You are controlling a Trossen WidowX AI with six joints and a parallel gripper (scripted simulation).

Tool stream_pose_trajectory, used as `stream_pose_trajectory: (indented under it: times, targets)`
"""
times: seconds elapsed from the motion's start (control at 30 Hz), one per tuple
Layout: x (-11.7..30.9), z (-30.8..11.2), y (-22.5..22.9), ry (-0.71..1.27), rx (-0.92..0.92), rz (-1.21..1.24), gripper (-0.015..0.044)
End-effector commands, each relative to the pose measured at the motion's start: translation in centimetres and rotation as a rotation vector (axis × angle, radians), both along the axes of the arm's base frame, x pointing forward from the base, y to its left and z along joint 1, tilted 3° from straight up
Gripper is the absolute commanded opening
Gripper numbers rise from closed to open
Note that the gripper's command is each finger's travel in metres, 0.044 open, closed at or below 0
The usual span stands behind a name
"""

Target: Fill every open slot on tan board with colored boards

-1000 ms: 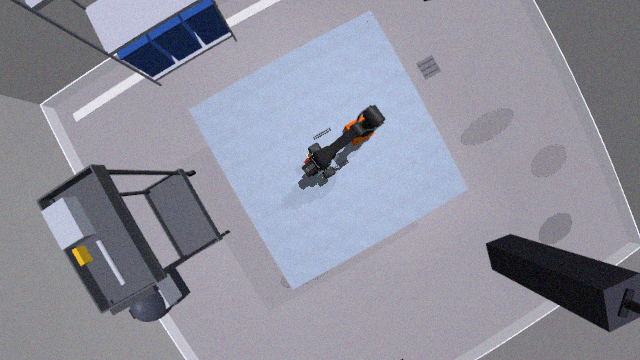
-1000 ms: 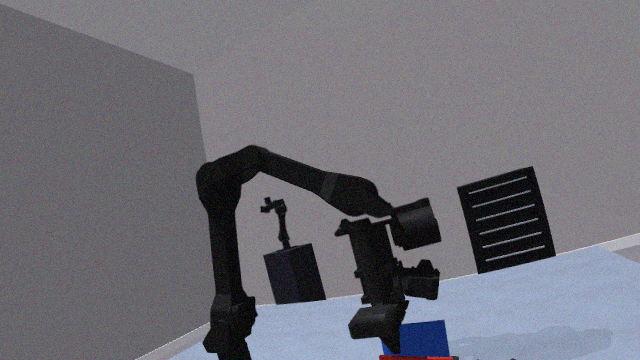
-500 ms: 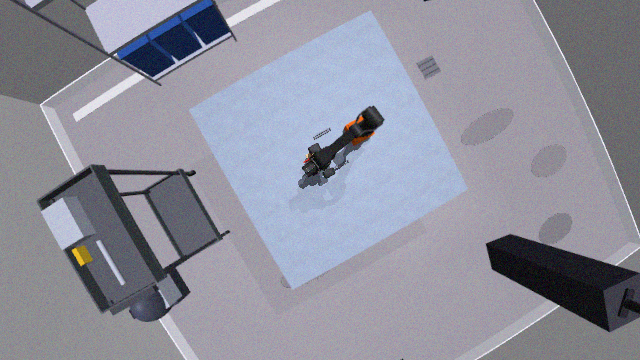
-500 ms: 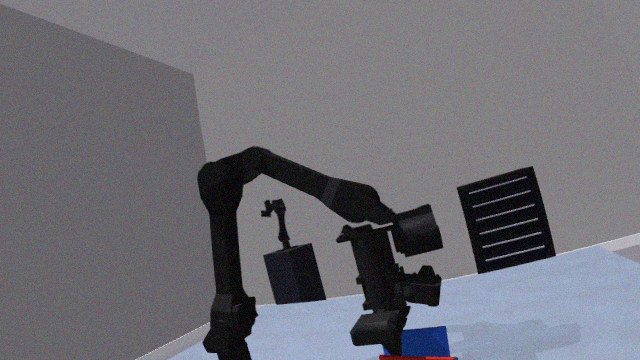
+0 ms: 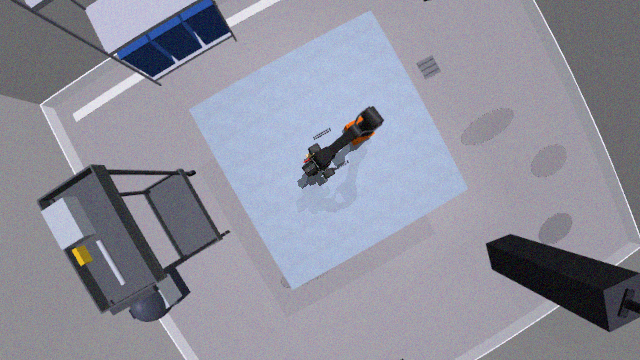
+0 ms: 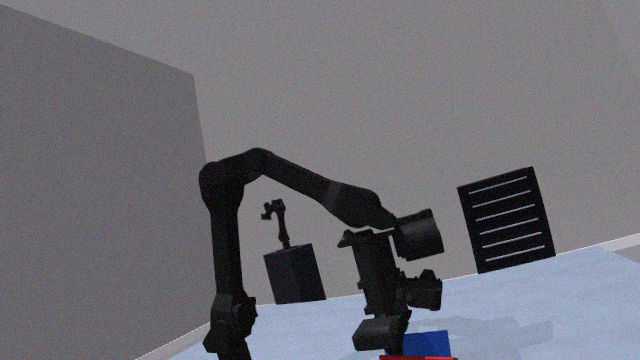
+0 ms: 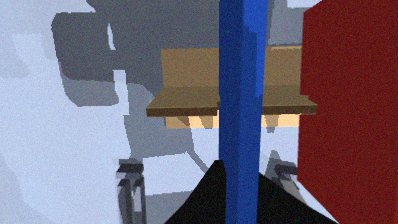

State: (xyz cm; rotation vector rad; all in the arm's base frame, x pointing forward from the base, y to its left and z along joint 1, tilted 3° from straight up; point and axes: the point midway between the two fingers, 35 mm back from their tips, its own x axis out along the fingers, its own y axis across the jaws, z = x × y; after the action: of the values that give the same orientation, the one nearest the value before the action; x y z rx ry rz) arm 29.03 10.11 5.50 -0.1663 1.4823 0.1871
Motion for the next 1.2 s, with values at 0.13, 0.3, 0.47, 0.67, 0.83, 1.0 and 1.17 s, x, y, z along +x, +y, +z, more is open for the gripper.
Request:
stream_pose_trajectory:
  times: [0.13,0.3,0.47,0.67,0.83,1.0,1.17]
  targets:
    - [-0.24,-0.30,-0.03,0.006,0.002,0.003,0.0000]
    - [-0.26,-0.24,-0.02,0.006,0.001,0.010,0.0000]
    - [-0.28,-0.27,0.05,0.006,0.002,0.006,0.0000]
    - [-0.32,-0.29,0.04,0.006,0.002,0.003,0.0000]
    - [-0.40,-0.30,0.00,0.007,0.003,-0.007,0.0000]
    - [-0.40,-0.29,-0.02,0.007,0.003,-0.012,0.0000]
    - [-0.28,-0.28,-0.07,0.007,0.003,-0.012,0.0000]
